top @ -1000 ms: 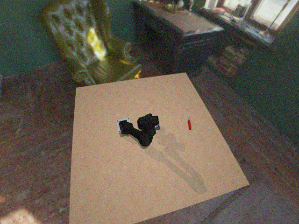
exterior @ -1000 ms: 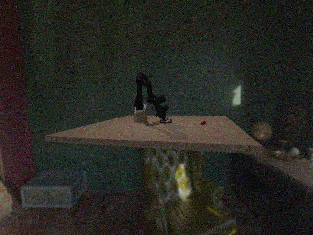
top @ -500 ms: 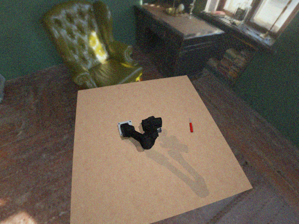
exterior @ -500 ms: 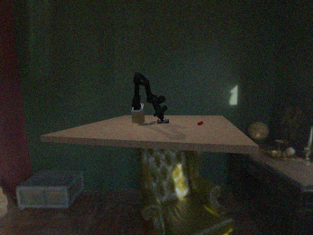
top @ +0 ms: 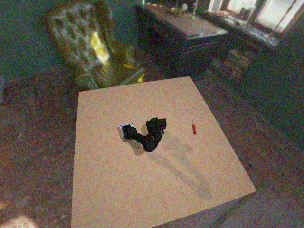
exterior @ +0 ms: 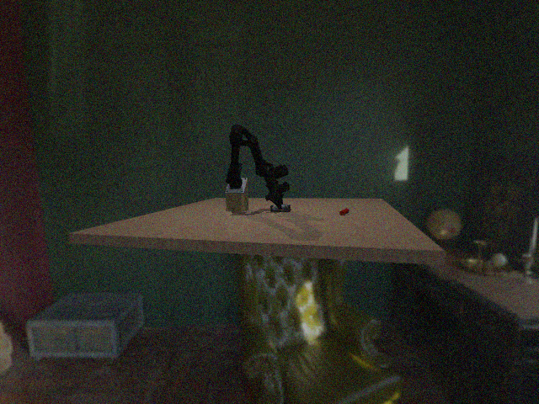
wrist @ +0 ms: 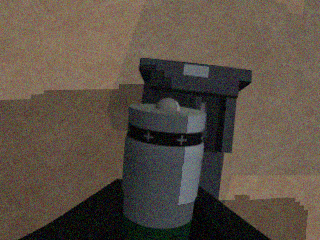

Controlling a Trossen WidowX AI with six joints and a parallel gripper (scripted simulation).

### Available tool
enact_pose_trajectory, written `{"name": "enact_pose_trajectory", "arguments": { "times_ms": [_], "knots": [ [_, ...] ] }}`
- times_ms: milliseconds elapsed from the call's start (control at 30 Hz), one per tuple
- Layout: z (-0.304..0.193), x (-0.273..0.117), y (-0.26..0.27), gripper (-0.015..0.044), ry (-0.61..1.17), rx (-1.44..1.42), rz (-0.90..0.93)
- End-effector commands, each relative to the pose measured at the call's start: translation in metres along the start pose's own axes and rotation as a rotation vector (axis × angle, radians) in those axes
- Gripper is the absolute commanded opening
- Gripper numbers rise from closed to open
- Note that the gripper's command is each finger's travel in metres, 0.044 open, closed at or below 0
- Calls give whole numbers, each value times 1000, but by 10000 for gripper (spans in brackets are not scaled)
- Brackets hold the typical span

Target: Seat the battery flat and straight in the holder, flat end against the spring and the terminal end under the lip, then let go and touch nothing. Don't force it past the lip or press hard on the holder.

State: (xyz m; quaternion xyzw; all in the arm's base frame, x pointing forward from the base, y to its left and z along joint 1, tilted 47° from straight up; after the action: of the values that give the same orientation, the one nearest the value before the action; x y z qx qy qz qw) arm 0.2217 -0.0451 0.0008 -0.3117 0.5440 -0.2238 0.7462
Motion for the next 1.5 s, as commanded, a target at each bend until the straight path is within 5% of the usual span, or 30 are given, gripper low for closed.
{"name": "enact_pose_trajectory", "arguments": {
  "times_ms": [0, 1467],
  "knots": [
    [-2, 2, 3, 83, 31, -3, 24],
    [19, 6, -9, 83, 268, 22, 65]
  ]
}}
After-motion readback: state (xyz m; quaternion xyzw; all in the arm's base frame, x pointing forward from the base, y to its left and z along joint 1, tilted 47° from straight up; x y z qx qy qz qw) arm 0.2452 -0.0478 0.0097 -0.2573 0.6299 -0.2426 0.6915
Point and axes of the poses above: the point midway between the two fingers, 35 mm back from their tips, its own x axis out along the fingers, its own y axis across the jaws, z = x × y, the point moved 8 cm from there along -x, back along the fingers, and after that the axes turned 9 degrees about -x, right-handed, at the moved point
